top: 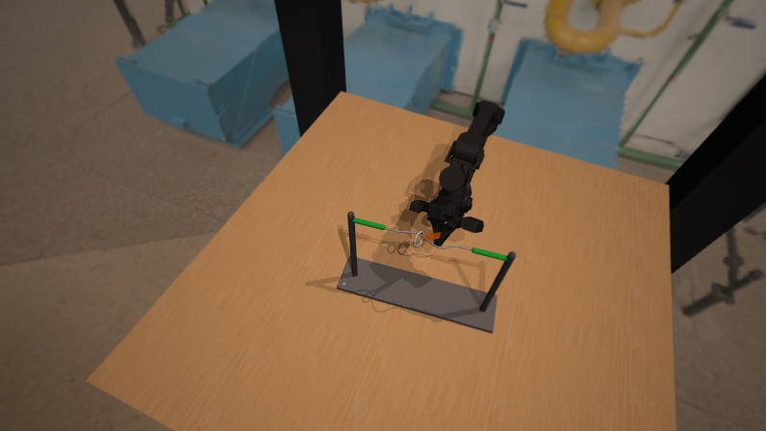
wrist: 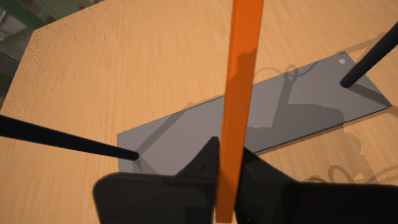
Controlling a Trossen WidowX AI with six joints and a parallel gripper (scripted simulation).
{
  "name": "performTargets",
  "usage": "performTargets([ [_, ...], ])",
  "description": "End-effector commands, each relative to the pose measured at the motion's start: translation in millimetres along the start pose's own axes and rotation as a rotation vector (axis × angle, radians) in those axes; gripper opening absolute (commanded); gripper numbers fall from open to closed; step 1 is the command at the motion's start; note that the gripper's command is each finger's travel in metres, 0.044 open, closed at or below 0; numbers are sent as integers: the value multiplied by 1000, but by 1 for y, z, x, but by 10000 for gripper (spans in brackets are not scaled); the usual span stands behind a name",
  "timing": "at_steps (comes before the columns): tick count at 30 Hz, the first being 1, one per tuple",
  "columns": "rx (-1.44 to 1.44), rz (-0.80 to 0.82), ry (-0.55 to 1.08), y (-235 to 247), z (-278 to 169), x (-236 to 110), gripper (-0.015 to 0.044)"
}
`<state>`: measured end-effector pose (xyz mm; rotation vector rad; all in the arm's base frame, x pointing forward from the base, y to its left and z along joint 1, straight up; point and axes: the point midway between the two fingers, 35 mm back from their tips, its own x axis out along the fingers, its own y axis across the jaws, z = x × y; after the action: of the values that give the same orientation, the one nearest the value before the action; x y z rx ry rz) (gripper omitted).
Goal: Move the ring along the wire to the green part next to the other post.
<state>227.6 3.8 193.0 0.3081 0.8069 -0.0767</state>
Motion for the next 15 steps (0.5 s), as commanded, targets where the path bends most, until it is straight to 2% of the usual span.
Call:
performTargets([
  [1,84,-17,46,12,2,-7,-150],
  [15,404,-82,131,66,15,-19,-150],
])
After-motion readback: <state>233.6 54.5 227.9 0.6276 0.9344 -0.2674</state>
